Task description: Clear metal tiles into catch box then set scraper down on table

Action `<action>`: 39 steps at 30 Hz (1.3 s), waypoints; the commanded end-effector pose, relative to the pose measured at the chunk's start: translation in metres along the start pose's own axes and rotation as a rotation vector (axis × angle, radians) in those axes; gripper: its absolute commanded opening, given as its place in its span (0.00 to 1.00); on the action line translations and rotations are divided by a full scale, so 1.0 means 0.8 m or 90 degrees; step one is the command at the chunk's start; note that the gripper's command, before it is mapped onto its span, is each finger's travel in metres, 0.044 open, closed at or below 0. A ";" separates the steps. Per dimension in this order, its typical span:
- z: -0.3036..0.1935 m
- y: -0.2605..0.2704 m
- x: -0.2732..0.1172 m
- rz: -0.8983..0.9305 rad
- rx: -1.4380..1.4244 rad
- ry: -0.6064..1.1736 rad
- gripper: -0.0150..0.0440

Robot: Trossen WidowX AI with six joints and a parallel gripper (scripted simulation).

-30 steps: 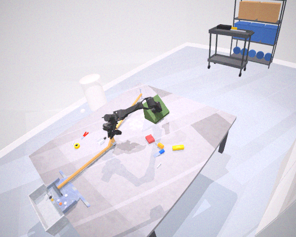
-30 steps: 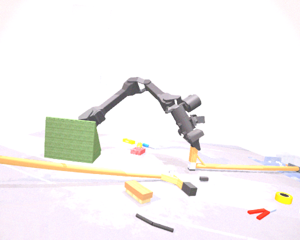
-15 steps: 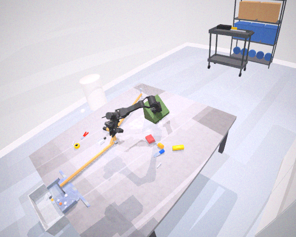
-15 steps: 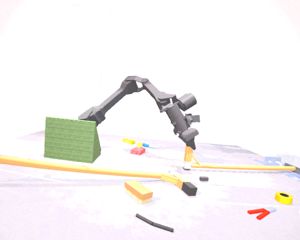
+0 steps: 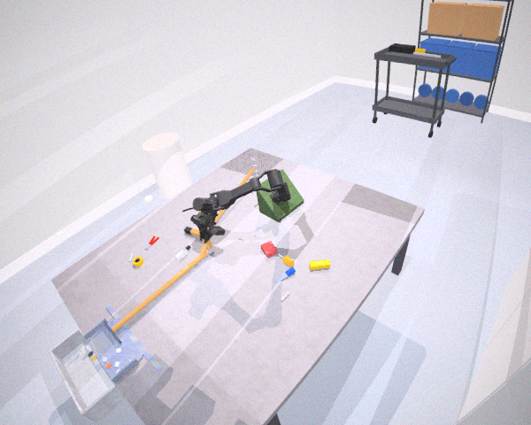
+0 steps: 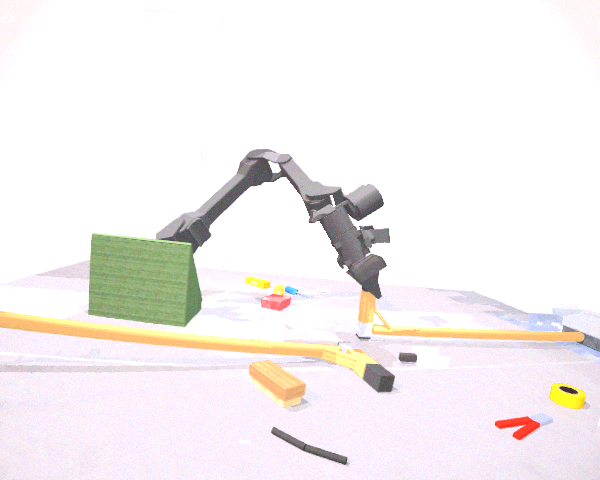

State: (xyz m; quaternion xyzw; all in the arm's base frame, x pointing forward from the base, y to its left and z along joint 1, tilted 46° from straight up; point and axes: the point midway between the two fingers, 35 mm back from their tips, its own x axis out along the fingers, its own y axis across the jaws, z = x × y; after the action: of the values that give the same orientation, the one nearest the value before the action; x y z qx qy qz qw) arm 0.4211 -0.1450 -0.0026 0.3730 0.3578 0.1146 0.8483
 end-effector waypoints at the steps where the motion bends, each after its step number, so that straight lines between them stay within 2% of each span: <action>1: -0.002 -0.002 -0.012 -0.003 -0.001 -0.011 0.25; 39: -0.063 0.003 -0.052 -0.002 0.000 -0.014 0.25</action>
State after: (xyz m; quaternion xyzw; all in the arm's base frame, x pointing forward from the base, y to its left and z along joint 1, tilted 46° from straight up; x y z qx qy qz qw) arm 0.3612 -0.1321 -0.0083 0.3781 0.3579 0.1091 0.8468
